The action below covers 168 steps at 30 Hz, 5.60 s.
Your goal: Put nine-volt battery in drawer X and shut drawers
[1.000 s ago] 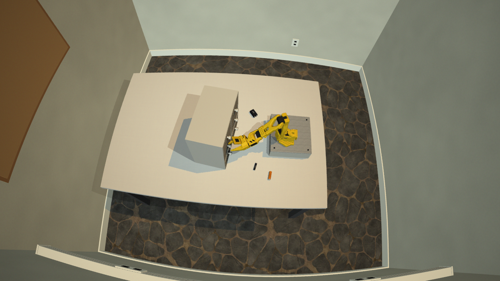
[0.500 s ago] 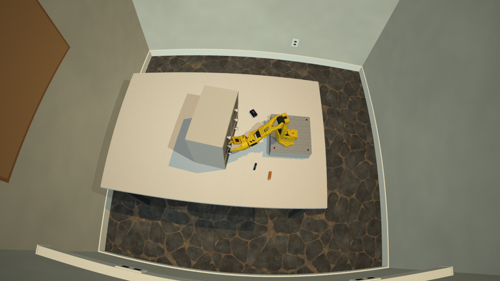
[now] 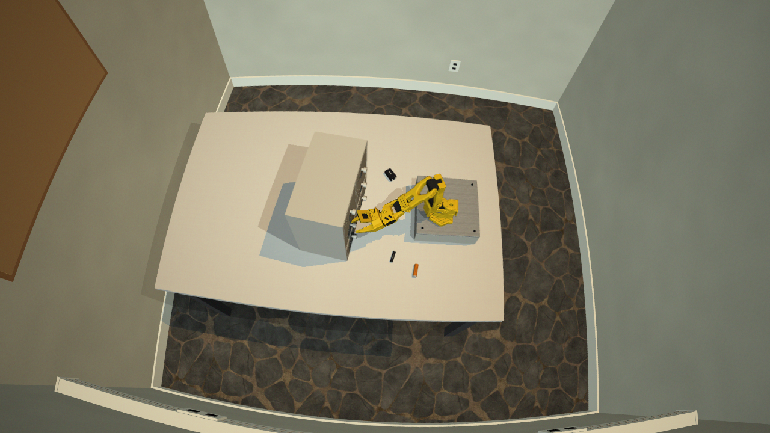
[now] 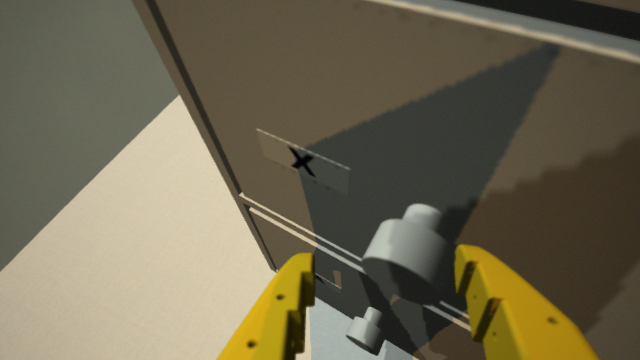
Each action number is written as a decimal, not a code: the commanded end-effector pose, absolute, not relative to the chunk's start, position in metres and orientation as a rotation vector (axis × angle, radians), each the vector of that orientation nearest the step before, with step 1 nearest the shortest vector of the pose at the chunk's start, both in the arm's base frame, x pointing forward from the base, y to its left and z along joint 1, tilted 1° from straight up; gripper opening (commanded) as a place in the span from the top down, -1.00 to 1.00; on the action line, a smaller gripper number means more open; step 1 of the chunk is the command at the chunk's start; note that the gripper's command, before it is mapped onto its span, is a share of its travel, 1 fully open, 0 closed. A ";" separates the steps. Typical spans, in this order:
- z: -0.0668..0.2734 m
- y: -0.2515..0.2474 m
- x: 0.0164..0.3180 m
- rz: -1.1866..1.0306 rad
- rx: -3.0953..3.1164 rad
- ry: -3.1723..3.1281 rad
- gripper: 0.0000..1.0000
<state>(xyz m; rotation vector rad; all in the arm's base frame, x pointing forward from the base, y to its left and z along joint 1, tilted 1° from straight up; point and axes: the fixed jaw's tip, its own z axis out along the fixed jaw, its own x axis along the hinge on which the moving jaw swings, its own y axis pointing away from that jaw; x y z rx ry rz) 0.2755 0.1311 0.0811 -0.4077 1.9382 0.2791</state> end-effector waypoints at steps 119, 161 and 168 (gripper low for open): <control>0.085 0.127 0.260 0.290 -0.403 1.877 1.00; 0.084 0.128 0.248 0.306 -0.426 1.873 1.00; 0.084 0.129 0.243 0.311 -0.434 1.872 1.00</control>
